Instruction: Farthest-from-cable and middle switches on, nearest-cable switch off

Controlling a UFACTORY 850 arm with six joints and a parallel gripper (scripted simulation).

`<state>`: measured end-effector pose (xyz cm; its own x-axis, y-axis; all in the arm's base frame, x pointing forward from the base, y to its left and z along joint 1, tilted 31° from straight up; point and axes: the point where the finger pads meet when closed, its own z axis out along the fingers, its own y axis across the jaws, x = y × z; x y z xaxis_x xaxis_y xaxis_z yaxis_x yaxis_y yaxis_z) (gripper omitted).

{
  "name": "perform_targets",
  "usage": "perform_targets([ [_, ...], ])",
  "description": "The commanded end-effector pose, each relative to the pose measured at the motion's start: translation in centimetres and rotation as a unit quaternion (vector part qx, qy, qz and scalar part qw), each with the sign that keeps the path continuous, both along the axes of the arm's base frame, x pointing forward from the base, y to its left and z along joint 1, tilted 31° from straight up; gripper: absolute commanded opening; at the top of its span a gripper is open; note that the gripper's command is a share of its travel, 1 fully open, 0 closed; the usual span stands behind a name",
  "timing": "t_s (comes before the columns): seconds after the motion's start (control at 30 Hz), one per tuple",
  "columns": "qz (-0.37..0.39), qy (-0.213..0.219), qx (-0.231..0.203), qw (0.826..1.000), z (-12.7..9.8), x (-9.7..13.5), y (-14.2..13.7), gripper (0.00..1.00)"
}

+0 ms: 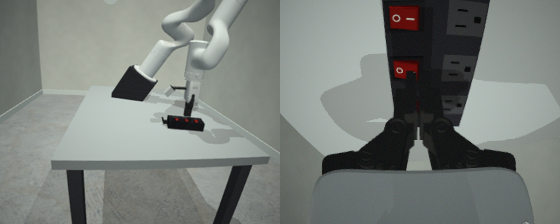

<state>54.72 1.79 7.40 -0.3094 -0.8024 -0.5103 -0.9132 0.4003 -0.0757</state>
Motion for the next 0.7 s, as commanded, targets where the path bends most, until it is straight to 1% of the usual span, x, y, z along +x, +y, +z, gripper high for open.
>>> perform_targets([
  [0.0, 0.0, -0.001, 0.0, 1.0, -0.27, 0.16, 0.13, 0.0],
  [0.3, 0.0, -0.001, 0.0, 1.0, -0.84, 0.31, 0.41, 0.0],
  [0.67, 0.0, -0.001, 0.0, 1.0, -0.95, 0.33, 0.47, 0.0],
])
